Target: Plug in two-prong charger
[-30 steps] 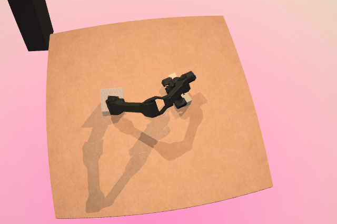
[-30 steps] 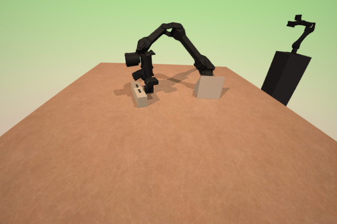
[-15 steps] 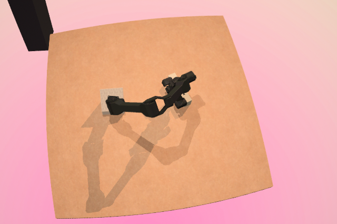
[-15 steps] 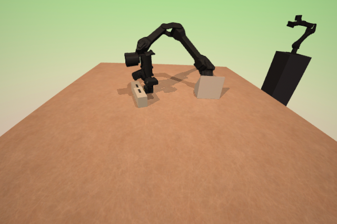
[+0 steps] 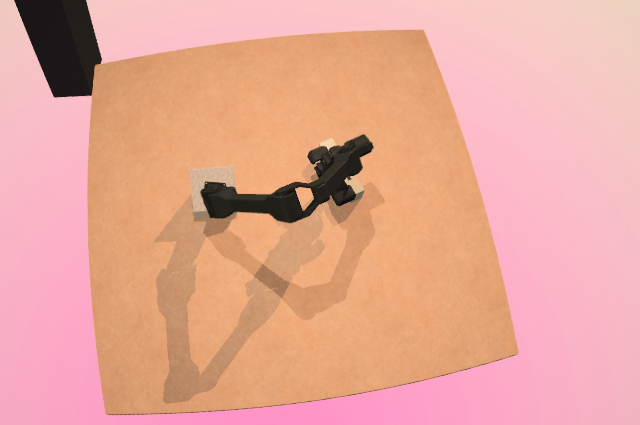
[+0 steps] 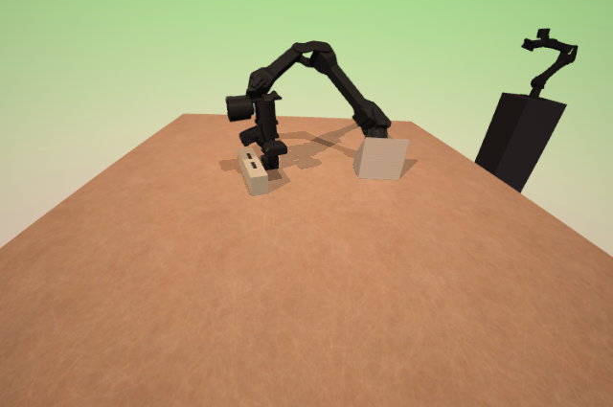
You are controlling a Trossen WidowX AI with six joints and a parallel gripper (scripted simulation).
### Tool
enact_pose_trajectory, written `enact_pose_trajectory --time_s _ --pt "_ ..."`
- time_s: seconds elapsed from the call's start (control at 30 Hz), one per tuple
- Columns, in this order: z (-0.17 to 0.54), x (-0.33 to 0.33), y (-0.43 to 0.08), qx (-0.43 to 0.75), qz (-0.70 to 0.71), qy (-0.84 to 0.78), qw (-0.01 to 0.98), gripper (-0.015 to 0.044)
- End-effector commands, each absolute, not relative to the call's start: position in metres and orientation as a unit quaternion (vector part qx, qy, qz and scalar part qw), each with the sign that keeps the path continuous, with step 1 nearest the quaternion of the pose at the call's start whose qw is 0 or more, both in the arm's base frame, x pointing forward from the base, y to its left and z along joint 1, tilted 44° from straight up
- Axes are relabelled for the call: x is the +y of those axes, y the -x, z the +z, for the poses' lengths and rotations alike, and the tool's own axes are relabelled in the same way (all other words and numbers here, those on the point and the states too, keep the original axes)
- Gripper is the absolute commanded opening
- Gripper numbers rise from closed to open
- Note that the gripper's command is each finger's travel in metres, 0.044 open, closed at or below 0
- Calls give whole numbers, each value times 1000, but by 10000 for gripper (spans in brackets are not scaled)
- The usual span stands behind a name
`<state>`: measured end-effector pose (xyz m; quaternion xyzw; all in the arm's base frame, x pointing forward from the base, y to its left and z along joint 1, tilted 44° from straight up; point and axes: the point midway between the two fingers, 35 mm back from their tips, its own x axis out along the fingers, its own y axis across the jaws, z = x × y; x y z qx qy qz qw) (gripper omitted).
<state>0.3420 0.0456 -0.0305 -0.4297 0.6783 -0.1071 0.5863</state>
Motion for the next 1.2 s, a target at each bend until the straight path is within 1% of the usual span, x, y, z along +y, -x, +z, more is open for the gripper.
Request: enact_pose_trajectory --time_s 0.0,1.17 --pt "-30 46 -345 677 -109 430 588 0" --pt "-31 49 -350 676 -109 430 588 0"
